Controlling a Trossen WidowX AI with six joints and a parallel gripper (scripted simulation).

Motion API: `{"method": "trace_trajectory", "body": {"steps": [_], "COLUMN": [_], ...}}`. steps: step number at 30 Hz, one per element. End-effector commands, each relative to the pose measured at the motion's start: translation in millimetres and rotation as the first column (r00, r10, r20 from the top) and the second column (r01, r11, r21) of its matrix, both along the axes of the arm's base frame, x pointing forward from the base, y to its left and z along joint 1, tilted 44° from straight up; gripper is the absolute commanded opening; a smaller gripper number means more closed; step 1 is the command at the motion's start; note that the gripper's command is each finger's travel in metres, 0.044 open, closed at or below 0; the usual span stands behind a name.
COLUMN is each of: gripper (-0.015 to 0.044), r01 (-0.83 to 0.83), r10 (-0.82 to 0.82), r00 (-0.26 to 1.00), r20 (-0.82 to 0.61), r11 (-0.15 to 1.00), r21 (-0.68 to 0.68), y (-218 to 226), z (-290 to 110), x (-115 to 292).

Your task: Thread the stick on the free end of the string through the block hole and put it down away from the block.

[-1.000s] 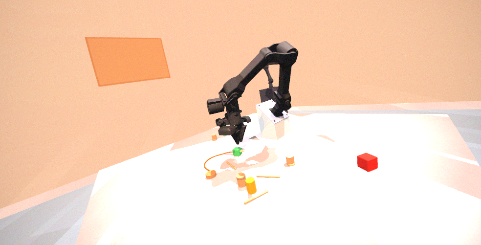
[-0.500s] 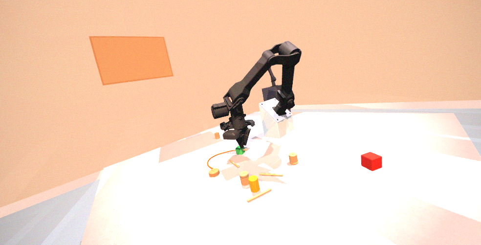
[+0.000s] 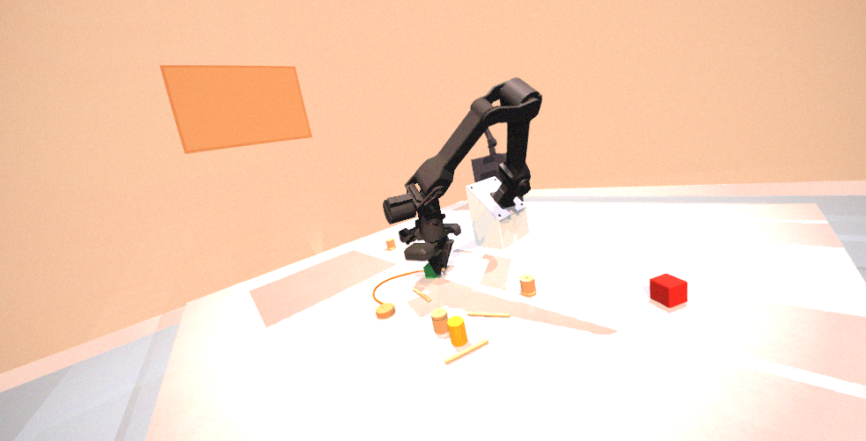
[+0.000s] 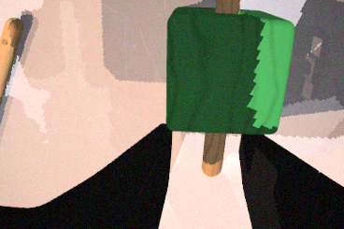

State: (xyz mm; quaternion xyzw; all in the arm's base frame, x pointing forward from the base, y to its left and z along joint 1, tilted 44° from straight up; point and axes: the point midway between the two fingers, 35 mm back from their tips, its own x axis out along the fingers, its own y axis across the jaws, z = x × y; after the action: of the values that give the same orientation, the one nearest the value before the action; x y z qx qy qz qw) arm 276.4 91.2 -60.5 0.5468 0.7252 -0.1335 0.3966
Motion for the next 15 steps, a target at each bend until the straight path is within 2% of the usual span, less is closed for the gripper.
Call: {"method": "trace_trajectory", "body": {"steps": [1, 5, 10, 15], "gripper": [0.0121, 0.0121, 0.0, 0.0], "r01": [0.005, 0.005, 0.001, 0.001], "r10": [-0.005, -0.005, -0.001, -0.001], "r00": [1.0, 1.0, 1.0, 1.0], "r20": [-0.008, -0.008, -0.003, -0.003], "r11": [1.0, 1.0, 1.0, 1.0], "r21": [0.005, 0.005, 0.0, 0.0], "y": [1.4, 1.4, 0.6, 0.6], "z": [-1.8, -1.8, -1.2, -1.2], "x": [-2.8, -2.8, -1.2, -1.2]}}
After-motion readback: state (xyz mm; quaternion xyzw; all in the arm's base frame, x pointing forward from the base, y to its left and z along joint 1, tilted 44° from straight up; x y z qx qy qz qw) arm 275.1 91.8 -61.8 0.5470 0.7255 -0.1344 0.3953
